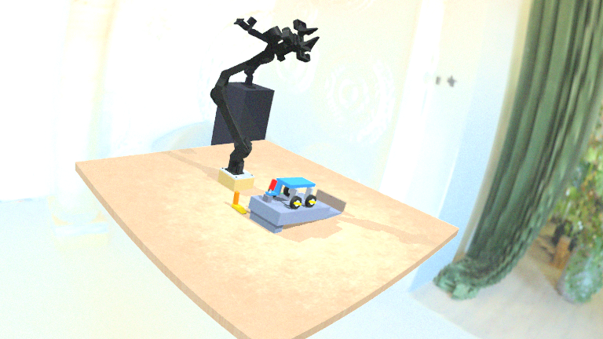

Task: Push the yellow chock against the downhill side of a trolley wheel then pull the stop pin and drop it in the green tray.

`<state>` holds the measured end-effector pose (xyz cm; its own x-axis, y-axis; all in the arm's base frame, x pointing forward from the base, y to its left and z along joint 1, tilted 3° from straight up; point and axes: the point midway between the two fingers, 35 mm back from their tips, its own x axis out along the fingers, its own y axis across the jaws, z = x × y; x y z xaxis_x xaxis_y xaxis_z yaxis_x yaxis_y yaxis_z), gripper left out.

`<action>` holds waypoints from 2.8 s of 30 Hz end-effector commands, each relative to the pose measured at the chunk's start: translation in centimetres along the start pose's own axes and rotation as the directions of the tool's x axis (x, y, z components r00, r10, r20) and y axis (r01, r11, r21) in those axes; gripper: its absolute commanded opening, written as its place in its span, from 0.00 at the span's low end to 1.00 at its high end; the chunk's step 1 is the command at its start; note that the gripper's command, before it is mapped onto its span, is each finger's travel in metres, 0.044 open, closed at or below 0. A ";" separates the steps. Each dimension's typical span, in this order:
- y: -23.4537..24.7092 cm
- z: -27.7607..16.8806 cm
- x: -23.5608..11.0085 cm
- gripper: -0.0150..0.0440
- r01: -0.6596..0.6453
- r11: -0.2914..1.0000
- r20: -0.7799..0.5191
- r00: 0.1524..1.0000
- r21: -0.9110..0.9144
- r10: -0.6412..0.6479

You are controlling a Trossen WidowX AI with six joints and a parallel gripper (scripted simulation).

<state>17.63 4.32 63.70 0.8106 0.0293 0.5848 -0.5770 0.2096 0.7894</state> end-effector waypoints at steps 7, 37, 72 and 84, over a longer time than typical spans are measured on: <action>-11.2 -2.8 2.2 0.58 0.209 0.715 -0.023 0.954 -0.667 -0.300; -39.8 5.3 -9.1 0.58 -0.646 -0.249 0.122 0.235 -0.721 -0.964; -45.7 8.8 -31.9 0.58 -0.840 0.538 -0.208 -0.539 0.065 -0.817; -48.6 8.2 -33.6 0.58 -0.841 0.538 -0.208 -0.538 0.065 -0.817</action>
<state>17.76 -15.10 8.44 0.0639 0.0039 -0.9979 -0.9976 0.0278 -0.0638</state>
